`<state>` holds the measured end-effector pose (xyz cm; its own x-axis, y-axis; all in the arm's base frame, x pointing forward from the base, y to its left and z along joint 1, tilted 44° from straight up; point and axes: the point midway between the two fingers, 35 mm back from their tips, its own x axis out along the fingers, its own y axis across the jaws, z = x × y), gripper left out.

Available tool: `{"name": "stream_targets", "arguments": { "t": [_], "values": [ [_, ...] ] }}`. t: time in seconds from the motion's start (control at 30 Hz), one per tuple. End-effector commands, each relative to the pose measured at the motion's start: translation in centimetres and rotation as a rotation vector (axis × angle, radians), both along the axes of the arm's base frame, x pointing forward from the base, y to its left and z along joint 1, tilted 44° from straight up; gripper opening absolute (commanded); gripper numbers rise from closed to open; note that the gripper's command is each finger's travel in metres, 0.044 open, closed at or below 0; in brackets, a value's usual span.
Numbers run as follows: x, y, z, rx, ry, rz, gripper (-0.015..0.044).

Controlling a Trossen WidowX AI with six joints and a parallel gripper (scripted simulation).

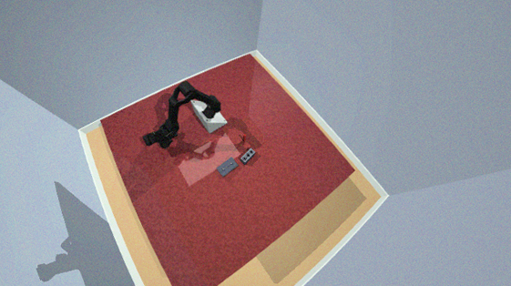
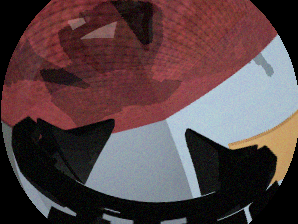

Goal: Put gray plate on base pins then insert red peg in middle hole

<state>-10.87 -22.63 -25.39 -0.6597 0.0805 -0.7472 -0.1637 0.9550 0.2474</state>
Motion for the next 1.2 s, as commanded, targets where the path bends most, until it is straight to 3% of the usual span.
{"name": "stream_targets", "arguments": {
  "t": [0.0,0.2,0.77,1.17],
  "values": [
    [-1.6,-3.5,2.2,-0.223,-0.118,-0.936,0.044],
    [-2.1,-3.4,4.5,-0.218,-0.074,-1.249,0.044],
    [-2.2,-1.8,10.4,-0.089,0.12,-1.71,0.044],
    [-2.2,-1.8,10.6,-0.085,0.127,-1.722,0.044]
  ]
}}
